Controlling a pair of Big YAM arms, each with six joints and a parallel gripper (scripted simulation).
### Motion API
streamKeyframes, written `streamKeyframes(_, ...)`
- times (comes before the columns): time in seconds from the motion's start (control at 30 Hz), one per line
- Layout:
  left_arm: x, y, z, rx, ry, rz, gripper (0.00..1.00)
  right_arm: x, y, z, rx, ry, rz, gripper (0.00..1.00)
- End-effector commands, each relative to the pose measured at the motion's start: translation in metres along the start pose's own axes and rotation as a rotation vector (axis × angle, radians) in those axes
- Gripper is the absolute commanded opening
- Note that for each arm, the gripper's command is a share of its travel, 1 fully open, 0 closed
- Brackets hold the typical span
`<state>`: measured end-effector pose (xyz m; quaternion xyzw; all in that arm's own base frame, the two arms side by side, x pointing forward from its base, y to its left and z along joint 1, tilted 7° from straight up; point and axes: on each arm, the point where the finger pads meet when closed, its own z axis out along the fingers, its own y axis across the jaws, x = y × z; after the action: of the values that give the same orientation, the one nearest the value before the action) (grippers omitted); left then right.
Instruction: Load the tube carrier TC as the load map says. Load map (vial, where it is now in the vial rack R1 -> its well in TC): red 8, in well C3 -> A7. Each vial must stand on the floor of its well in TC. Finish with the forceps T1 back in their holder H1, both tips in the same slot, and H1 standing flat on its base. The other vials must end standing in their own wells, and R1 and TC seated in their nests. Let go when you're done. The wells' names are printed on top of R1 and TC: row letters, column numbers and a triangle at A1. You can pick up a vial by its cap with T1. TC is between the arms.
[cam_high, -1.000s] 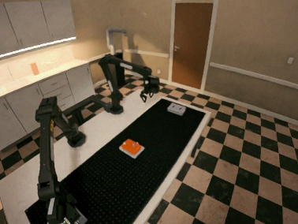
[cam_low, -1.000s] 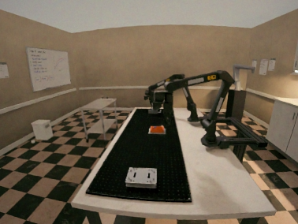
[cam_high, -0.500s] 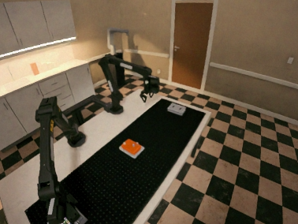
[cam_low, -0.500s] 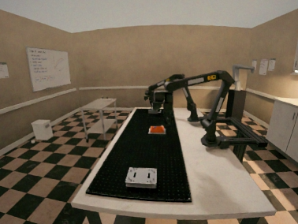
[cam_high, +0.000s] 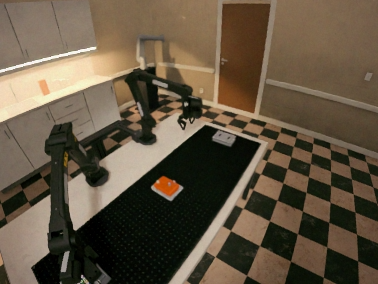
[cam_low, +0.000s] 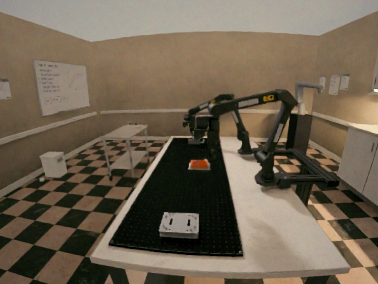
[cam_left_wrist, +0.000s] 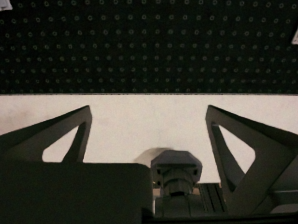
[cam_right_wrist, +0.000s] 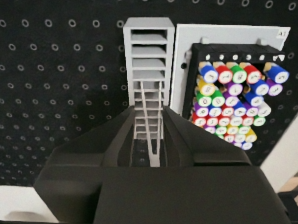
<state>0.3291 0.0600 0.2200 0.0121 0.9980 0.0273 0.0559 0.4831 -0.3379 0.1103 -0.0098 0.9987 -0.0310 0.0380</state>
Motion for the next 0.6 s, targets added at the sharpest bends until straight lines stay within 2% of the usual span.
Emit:
streamKeyframes(0.0, -0.020, 0.005, -0.017, -0.005, -0.032, 0.010, 1.00, -0.010, -0.006, -0.015, 0.020, -0.027, 0.000, 0.24)
streamKeyframes(0.2, -0.020, 0.005, -0.017, -0.005, -0.032, 0.010, 1.00, -0.010, -0.006, -0.015, 0.020, -0.027, 0.000, 0.24)
streamKeyframes(0.23, -0.020, 0.005, -0.017, -0.005, -0.032, 0.010, 1.00, -0.018, -0.008, -0.030, 0.033, -0.046, 0.001, 0.24)
streamKeyframes(0.3, -0.020, 0.005, -0.017, -0.005, -0.032, 0.010, 1.00, -0.019, -0.008, -0.044, 0.043, -0.060, 0.001, 0.24)
streamKeyframes(0.43, -0.020, 0.005, -0.017, -0.005, -0.032, 0.010, 1.00, -0.017, -0.008, -0.032, 0.024, -0.033, 0.001, 0.24)
streamKeyframes(0.5, -0.020, 0.005, -0.017, -0.005, -0.032, 0.010, 1.00, -0.016, -0.008, -0.044, 0.033, -0.045, 0.001, 0.24)
streamKeyframes(0.57, -0.020, 0.005, -0.017, -0.005, -0.032, 0.010, 1.00, -0.016, -0.008, -0.044, 0.033, -0.045, 0.001, 0.24)
